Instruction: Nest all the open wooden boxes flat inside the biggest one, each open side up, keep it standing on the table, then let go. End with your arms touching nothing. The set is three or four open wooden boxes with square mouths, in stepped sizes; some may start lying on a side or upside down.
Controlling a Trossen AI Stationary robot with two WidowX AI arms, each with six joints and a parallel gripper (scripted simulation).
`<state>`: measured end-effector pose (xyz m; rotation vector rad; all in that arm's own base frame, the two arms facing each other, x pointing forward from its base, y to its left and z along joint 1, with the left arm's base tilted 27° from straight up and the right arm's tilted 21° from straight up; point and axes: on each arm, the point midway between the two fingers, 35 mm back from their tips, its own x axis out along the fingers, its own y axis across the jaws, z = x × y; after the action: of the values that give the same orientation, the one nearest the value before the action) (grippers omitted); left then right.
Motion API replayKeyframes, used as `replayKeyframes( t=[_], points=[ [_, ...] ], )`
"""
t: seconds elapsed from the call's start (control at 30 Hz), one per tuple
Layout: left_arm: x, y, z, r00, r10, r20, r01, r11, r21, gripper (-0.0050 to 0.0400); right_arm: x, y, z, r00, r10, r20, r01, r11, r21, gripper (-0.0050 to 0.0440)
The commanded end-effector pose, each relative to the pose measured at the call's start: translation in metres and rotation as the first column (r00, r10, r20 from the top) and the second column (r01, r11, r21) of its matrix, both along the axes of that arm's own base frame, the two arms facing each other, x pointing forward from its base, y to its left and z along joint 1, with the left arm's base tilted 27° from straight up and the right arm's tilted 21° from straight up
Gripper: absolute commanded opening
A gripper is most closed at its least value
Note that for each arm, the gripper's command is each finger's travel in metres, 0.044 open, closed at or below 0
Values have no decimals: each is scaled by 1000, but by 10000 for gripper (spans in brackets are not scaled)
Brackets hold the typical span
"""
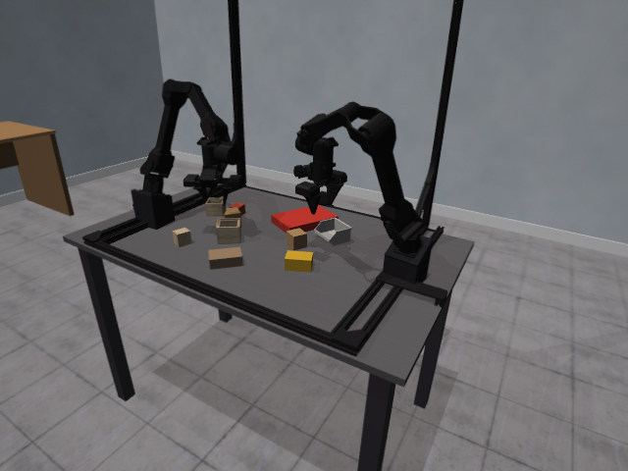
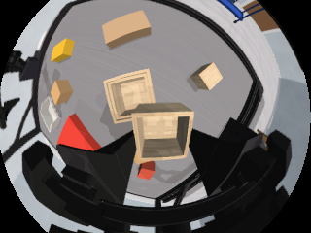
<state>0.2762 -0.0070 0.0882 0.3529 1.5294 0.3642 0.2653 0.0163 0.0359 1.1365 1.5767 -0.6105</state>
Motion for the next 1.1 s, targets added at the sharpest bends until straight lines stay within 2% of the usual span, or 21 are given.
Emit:
replayKeyframes(
  t=[0.0,0.23,0.47,0.53,0.77,1.03,1.07],
  points=[
    [0,0,0,1000,2,-2,-2,1000,-2,400,5,-1,1,995,-89,-38,89,996,-2,0],
    [0,0,0,1000,2,-2,-2,1000,-2,400,15,-4,4,941,-314,-124,314,949,-21,0],
    [0,0,0,1000,2,-2,-2,1000,-2,400,25,-7,7,830,-521,-202,520,852,-58,0],
    [0,0,0,1000,2,-2,-2,1000,-2,400,25,-7,7,830,-521,-202,520,852,-58,0],
    [0,0,0,1000,2,-2,-2,1000,-2,400,35,-10,10,667,-695,-268,695,710,-112,0],
    [0,0,0,1000,2,-2,-2,1000,-2,400,46,-13,13,433,-842,-324,842,506,-190,0],
    [0,0,0,1000,2,-2,-2,1000,-2,400,46,-13,13,433,-842,-324,842,506,-190,0]
  ],
)
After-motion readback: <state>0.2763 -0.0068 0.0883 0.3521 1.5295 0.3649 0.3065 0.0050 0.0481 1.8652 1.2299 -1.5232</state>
